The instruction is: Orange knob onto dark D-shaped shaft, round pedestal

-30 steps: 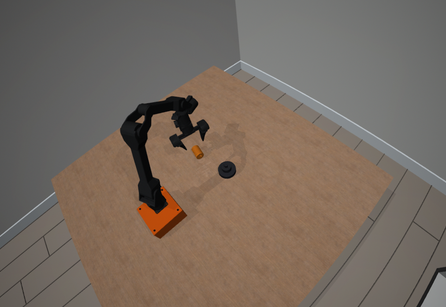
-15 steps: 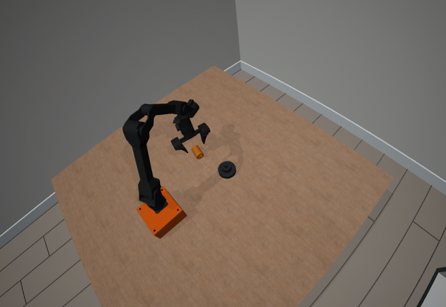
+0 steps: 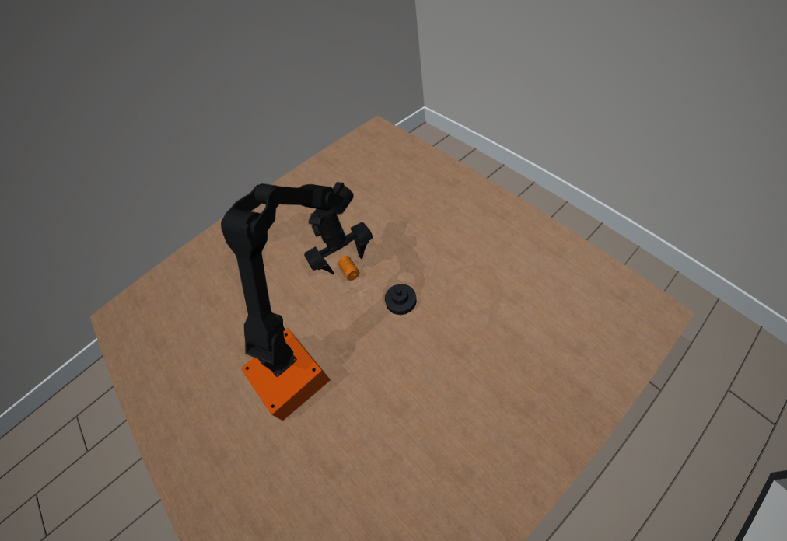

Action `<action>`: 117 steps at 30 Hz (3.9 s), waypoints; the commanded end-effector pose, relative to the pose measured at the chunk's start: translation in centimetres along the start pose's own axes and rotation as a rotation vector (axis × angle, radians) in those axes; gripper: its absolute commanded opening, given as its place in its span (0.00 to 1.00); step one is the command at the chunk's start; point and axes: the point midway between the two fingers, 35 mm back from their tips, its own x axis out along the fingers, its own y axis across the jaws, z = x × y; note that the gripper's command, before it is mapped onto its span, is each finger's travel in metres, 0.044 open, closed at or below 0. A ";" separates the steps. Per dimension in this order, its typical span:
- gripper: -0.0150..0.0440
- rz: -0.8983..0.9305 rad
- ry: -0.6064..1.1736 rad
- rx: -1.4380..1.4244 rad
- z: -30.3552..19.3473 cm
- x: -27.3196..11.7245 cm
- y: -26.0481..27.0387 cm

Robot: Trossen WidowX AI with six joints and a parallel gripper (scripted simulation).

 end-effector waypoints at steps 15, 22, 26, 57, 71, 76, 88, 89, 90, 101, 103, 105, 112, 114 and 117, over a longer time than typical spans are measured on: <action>0.66 0.003 0.006 0.003 0.0 0.8 0.1; 0.60 0.003 0.006 0.003 0.0 0.8 0.1; 0.56 0.003 0.006 0.003 0.0 0.8 0.1; 0.56 0.004 -0.439 0.000 -2.7 -0.3 0.0; 0.56 0.003 -0.660 0.000 -4.2 -0.3 0.0; 0.56 0.003 -0.745 0.000 -4.8 -0.3 0.0; 0.56 0.003 -0.951 0.000 -6.1 0.1 0.1; 0.56 0.003 -0.969 0.000 -6.2 0.2 0.1; 0.56 0.003 -0.986 0.000 -6.3 0.2 0.1; 0.56 0.003 -1.175 0.000 -7.4 0.8 0.1; 0.56 0.003 -1.210 0.000 -7.6 0.9 0.1; 0.56 0.003 -1.244 0.000 -7.8 1.1 0.1; 0.69 0.002 -1.233 0.003 -7.9 1.0 0.1; 0.69 0.002 -1.233 0.003 -7.9 1.0 0.1; 0.69 0.002 -1.233 0.003 -7.9 1.0 0.1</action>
